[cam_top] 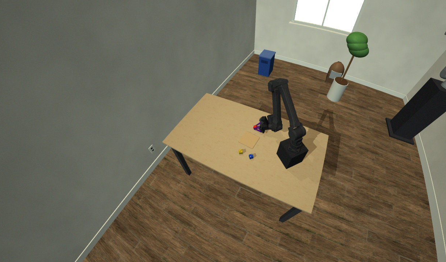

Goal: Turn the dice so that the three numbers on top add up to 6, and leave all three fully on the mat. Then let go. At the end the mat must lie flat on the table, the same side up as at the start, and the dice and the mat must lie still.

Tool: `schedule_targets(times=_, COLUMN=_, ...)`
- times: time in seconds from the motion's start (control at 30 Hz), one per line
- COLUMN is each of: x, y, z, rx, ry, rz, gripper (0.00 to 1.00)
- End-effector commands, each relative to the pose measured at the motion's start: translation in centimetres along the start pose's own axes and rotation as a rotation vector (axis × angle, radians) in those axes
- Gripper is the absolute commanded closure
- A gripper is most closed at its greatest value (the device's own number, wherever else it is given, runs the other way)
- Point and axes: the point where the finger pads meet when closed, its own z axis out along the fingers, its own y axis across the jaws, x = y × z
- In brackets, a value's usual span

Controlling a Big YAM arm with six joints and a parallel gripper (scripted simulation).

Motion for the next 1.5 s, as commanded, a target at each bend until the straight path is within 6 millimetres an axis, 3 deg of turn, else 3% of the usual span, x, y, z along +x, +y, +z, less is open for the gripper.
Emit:
schedule_targets(times=0.0, x=-0.79, y=-0.14, z=0.19, rx=0.004, ry=-0.025, rz=-0.017, gripper=0.74)
schedule_targets(times=1.2, x=-0.79, y=-0.14, z=0.19, rx=0.004, ry=-0.025, rz=-0.017, gripper=0.74)
schedule_targets(times=1.47, x=-0.75, y=-0.08, z=0.14, rx=0.003, ry=-0.024, rz=-0.016, gripper=0.63)
